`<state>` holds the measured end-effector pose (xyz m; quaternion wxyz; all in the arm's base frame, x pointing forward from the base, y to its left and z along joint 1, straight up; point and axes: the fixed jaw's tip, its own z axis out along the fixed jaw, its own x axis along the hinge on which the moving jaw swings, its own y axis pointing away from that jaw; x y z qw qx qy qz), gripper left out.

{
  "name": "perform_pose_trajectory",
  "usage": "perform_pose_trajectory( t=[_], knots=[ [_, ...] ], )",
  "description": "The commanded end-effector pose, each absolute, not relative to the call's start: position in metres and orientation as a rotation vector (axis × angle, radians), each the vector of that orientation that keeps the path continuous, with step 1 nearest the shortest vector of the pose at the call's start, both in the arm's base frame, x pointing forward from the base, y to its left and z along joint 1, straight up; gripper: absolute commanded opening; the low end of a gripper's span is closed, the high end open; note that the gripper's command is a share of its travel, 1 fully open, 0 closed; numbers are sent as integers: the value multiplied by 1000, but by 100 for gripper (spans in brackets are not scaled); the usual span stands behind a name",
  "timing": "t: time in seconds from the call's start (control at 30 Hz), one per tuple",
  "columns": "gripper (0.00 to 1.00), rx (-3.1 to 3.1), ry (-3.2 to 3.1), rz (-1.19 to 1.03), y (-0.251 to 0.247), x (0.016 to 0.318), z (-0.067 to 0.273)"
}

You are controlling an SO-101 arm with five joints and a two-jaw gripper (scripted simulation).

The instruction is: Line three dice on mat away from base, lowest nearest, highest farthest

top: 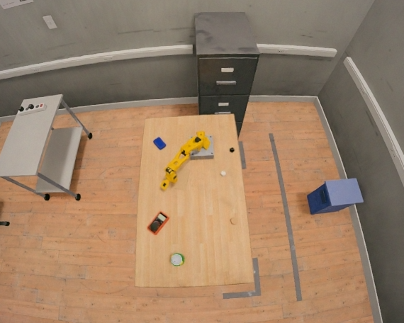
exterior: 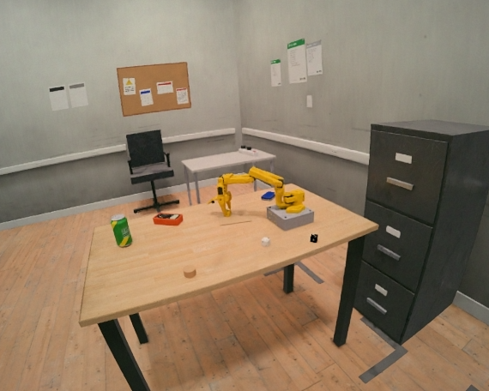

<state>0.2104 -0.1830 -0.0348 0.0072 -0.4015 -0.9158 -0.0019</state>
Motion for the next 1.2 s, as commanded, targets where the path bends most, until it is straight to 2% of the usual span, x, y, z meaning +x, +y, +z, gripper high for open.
perform_pose_trajectory(
  t=[0.0,0.73,1.17],
  knots=[
    [33,-1254,-2864,-8,-185,209,-37],
    [33,-1305,-2964,55,-193,218,20],
    [33,-1308,-2971,60,-193,218,23]
  ],
)
